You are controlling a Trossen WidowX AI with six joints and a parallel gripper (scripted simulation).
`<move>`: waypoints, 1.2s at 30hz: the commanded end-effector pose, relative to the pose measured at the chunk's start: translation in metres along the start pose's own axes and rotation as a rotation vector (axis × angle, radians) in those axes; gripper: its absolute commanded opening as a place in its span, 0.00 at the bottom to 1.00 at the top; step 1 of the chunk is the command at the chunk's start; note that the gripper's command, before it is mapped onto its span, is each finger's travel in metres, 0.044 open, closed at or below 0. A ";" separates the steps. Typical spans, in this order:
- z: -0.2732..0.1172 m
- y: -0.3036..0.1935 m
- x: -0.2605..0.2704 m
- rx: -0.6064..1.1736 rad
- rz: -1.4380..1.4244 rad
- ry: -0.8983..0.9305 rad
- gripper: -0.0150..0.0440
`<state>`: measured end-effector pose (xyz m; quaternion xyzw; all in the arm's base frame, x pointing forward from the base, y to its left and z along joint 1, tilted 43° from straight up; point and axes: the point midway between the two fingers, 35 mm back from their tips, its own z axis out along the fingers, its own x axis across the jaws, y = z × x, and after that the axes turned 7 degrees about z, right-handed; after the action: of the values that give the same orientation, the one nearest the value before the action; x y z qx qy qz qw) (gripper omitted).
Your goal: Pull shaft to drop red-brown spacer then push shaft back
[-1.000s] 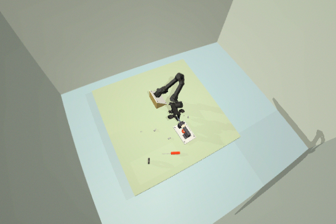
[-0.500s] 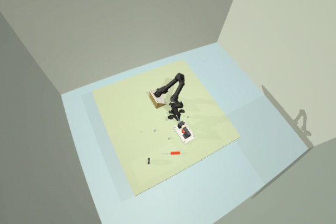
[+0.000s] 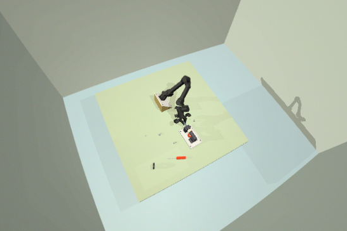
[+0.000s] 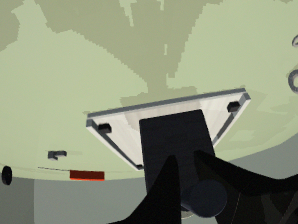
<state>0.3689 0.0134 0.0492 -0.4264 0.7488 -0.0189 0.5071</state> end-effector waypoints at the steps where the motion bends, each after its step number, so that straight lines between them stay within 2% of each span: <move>1: 0.001 -0.003 -0.001 0.005 -0.002 -0.001 0.25; 36: 0.008 -0.010 -0.002 0.005 -0.002 -0.002 0.25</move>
<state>0.3792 0.0121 0.0500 -0.4267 0.7484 -0.0207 0.5073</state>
